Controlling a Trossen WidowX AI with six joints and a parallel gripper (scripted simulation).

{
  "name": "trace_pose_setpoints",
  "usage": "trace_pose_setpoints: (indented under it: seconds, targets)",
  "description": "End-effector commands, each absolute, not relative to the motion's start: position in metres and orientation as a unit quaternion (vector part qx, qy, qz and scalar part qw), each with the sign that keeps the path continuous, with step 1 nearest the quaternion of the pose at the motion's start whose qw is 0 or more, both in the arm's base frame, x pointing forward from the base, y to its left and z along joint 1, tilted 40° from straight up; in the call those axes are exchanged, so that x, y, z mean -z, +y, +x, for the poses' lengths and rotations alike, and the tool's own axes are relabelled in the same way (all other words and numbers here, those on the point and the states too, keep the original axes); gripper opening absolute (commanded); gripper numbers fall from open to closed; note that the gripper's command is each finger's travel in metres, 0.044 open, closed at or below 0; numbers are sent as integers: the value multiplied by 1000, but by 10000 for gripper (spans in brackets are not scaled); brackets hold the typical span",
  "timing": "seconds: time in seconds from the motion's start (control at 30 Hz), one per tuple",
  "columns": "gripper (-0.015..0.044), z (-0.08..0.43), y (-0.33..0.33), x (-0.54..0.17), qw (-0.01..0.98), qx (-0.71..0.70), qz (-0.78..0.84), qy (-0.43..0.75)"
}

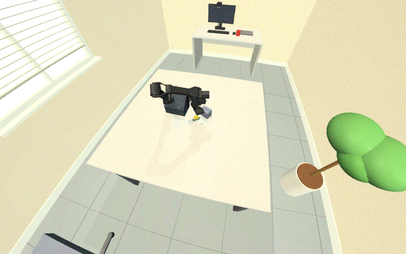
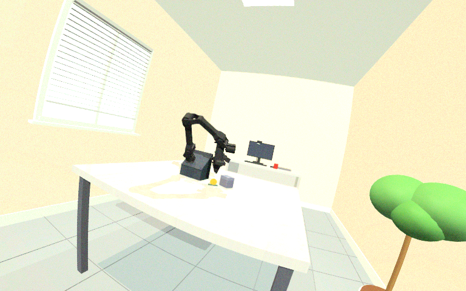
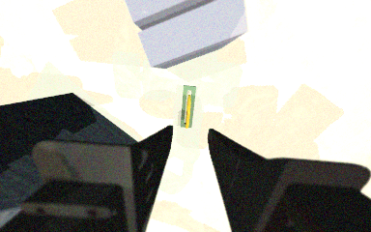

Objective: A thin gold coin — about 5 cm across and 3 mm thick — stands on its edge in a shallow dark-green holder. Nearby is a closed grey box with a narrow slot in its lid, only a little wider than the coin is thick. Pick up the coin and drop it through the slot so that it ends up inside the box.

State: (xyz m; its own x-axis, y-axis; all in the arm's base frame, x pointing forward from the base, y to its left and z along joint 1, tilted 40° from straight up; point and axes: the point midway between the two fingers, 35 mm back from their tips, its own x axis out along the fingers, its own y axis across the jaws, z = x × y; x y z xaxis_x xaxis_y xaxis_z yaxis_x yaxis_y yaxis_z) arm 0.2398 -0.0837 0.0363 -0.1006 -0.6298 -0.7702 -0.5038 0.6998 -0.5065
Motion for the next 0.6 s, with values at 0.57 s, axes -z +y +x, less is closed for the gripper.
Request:
trace_pose_setpoints:
  seconds: [0.57]
  targets:
    - [161, 233, -109, -6, 545, 56, -386, 742]
